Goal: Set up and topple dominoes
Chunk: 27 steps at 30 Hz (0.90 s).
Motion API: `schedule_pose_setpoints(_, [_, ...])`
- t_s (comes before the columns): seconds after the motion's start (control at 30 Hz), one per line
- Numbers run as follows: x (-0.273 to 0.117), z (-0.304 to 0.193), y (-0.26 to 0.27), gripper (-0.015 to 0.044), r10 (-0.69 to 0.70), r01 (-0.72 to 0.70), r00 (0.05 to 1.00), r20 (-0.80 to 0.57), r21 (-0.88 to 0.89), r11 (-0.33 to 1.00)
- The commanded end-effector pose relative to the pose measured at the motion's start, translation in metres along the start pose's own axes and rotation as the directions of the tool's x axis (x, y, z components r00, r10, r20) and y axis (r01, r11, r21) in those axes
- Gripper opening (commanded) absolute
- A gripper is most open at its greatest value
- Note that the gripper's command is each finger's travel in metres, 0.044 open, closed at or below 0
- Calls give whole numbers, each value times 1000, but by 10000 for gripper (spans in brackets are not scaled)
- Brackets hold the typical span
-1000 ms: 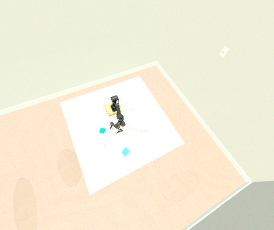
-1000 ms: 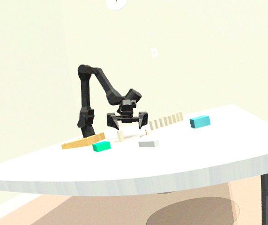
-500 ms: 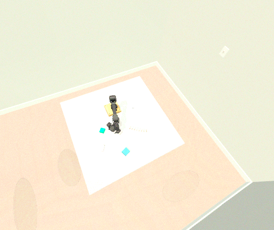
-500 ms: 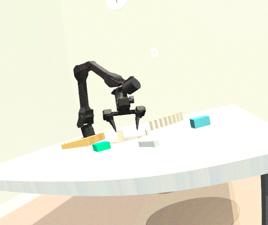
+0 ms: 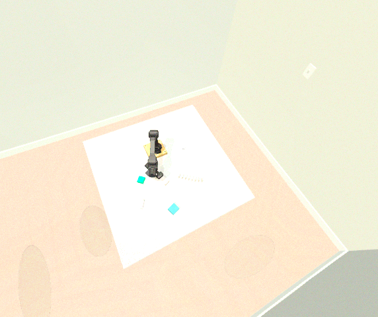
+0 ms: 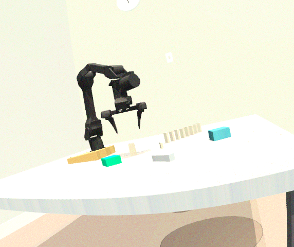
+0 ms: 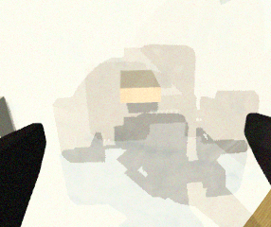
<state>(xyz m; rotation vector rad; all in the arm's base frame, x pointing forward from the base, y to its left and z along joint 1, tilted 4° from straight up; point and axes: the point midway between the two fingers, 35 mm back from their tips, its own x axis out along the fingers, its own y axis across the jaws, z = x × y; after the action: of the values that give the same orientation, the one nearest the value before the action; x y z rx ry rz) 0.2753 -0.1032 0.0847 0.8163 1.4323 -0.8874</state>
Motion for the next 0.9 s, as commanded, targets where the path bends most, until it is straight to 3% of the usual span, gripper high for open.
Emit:
schedule_pose_setpoints(0.0, [-1, -2, -1, 440, 6, -6, 1000, -17, 14, 1000])
schedule_pose_setpoints(0.3, [61, -3, -1, 440, 6, -6, 1000, -17, 14, 1000])
schedule_pose_setpoints(0.83, [77, -4, -1, 440, 6, -6, 1000, -17, 14, 1000])
schedule_pose_setpoints(0.87, [77, -4, -1, 414, 6, -6, 1000, -17, 14, 1000])
